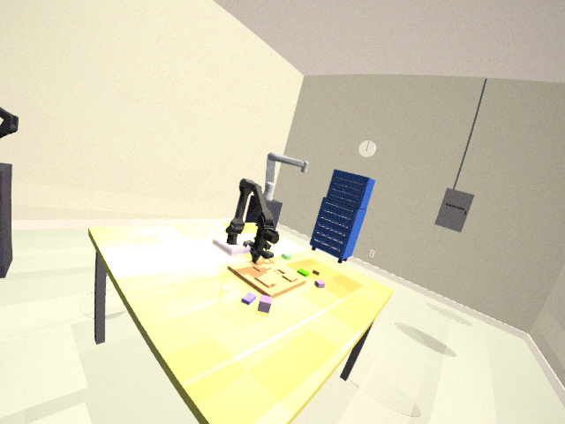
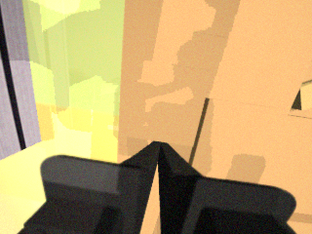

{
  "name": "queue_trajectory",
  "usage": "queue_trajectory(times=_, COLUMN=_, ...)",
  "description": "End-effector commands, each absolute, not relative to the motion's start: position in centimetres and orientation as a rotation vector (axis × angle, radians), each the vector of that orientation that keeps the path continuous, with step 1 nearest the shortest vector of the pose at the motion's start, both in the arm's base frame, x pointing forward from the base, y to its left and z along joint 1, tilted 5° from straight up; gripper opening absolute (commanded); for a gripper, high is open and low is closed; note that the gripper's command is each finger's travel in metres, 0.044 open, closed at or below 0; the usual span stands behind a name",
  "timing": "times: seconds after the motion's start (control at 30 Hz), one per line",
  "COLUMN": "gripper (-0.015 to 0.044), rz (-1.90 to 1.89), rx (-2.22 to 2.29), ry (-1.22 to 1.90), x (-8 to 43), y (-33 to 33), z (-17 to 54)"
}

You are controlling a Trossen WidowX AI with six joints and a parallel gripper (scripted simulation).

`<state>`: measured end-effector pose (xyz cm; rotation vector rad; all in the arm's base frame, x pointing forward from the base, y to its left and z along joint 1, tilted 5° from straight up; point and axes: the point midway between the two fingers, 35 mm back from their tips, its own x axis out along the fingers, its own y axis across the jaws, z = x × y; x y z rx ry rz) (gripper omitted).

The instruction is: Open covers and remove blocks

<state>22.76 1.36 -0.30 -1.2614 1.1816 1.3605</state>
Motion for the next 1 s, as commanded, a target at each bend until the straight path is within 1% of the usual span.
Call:
queue_trajectory(times=0.0, gripper=0.0, rz=1.36, rx=-1.259, ry=1.177, x=22.8, y=2.0, z=-0.3)
queue_trajectory(times=0.97, gripper=0.0, rz=1.361, rx=-1.257, ry=1.174, x=22.5, y=4.9, z=-0.2)
